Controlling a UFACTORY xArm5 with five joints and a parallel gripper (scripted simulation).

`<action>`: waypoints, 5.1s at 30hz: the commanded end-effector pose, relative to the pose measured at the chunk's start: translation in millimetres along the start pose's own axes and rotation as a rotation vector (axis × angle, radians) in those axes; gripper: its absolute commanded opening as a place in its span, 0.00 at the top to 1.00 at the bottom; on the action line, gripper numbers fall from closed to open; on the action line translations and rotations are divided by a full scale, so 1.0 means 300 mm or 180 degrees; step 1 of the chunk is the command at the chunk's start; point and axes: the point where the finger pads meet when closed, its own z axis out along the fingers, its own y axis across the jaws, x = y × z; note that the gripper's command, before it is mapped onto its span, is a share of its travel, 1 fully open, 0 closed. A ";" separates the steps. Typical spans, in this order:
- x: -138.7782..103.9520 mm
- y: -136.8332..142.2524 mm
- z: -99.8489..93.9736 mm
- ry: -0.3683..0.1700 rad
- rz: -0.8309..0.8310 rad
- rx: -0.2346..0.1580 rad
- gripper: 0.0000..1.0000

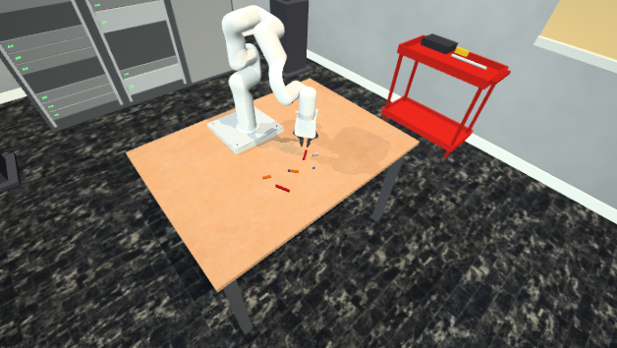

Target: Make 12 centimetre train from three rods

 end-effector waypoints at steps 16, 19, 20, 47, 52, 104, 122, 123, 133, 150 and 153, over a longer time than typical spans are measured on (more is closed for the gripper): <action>-0.001 0.004 -0.003 -0.0004 0.0000 -0.0010 0.76; -0.002 0.004 -0.003 -0.0004 0.0000 -0.0010 0.76; -0.002 0.004 -0.002 -0.0004 0.0000 -0.0010 0.76; -0.006 0.003 0.078 -0.0002 -0.0002 -0.0006 0.76; -0.004 0.003 0.104 -0.0002 -0.0002 -0.0006 0.76; -0.001 0.005 0.169 -0.0002 -0.0002 -0.0006 0.76; -0.001 0.007 0.169 -0.0002 -0.0002 -0.0006 0.76; -0.001 0.008 0.169 -0.0003 -0.0002 -0.0007 0.76; -0.001 0.011 0.168 -0.0003 -0.0002 -0.0007 0.76; -0.001 0.011 0.168 -0.0003 -0.0002 -0.0007 0.76; -0.001 0.011 0.168 -0.0003 -0.0002 -0.0007 0.76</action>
